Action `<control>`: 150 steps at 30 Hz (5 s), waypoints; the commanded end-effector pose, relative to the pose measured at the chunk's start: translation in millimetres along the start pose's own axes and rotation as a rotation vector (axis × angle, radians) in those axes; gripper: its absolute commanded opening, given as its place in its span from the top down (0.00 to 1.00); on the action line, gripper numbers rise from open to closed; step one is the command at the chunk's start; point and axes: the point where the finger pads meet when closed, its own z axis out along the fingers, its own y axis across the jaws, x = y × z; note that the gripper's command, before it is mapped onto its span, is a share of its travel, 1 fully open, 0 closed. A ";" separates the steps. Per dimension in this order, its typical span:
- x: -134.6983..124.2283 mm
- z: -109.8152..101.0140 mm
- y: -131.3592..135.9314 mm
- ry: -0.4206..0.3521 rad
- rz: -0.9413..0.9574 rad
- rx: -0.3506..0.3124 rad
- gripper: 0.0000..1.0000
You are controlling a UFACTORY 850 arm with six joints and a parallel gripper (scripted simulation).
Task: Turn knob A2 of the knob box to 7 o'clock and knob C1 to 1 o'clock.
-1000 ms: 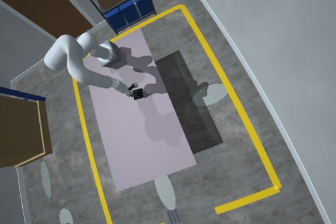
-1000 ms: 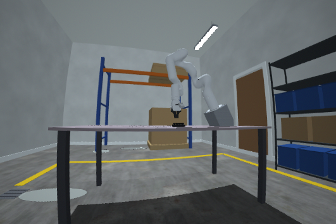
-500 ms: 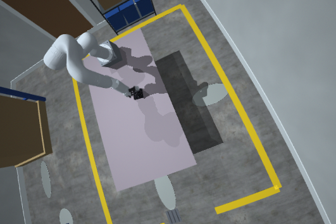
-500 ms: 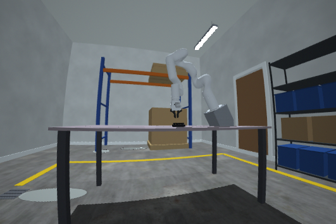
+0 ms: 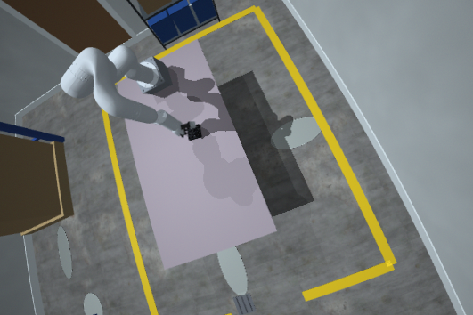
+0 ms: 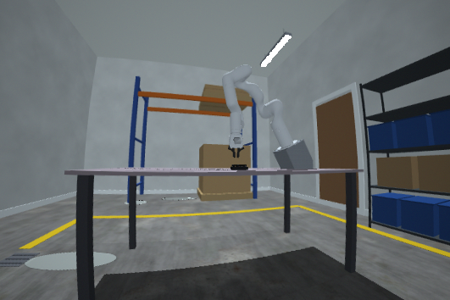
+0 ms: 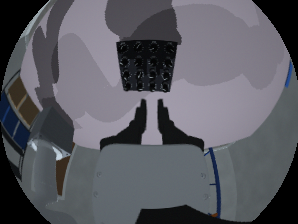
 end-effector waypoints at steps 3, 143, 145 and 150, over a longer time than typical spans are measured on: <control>0.0 -0.1 0.4 0.016 0.002 -0.016 0.81; -0.1 50.6 0.4 0.016 0.002 -0.017 0.81; 0.0 51.4 0.4 0.016 0.002 -0.017 0.81; 0.0 54.8 0.5 0.016 0.002 -0.017 0.81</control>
